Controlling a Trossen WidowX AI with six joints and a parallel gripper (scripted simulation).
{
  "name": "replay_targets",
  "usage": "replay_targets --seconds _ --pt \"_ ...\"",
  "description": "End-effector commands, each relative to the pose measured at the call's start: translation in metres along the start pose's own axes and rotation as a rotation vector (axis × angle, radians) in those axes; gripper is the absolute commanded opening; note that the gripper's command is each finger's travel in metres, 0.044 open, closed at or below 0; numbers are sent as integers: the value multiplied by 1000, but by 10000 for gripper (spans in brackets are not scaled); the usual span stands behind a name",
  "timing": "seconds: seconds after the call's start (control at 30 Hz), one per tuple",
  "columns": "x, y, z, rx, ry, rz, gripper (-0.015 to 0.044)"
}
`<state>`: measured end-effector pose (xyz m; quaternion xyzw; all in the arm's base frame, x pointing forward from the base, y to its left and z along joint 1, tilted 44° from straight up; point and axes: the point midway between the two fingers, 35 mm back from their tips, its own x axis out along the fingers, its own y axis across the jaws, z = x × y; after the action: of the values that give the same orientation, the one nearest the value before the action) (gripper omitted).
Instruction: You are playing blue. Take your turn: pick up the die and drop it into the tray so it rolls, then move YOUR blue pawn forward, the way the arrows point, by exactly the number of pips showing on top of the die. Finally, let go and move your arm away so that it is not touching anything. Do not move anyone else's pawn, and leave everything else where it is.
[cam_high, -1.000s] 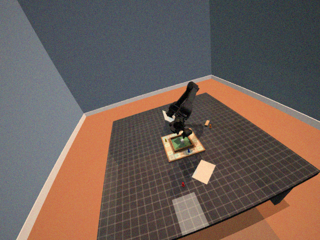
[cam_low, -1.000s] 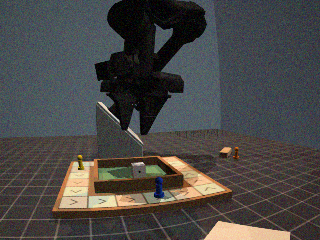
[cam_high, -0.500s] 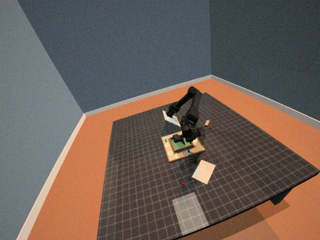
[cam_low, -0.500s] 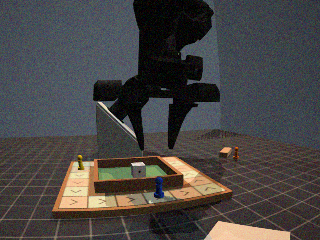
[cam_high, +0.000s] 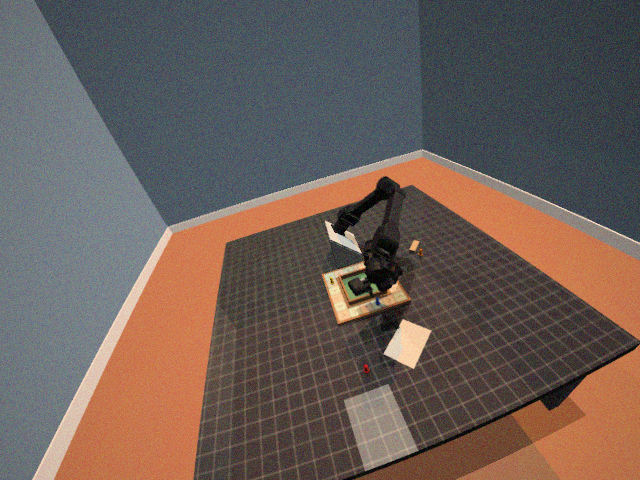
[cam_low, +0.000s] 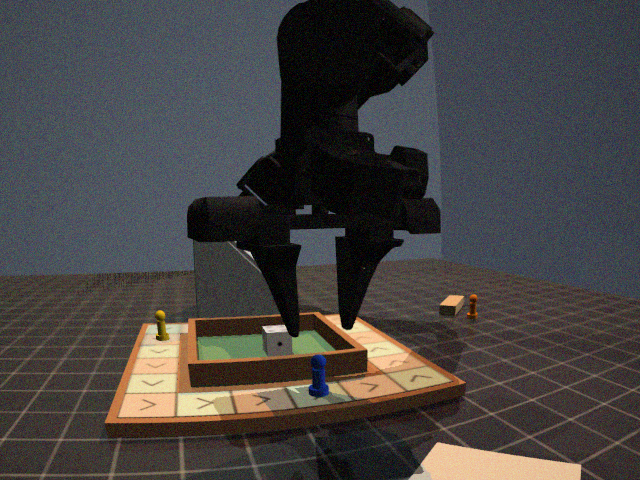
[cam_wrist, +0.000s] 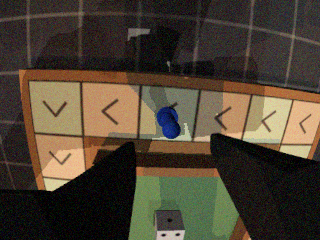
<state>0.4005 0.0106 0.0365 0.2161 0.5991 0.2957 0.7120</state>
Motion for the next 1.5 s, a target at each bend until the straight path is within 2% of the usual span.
replay_targets --seconds 0.0,0.83,1.03,1.33,1.47 --pt "5 -2 0 8 1 6 200" --pt "44 -2 -1 8 0 7 200" --pt "44 -2 -1 8 0 7 43" --pt "43 -2 -1 8 0 7 0" --pt "21 -4 3 7 -1 1 0"
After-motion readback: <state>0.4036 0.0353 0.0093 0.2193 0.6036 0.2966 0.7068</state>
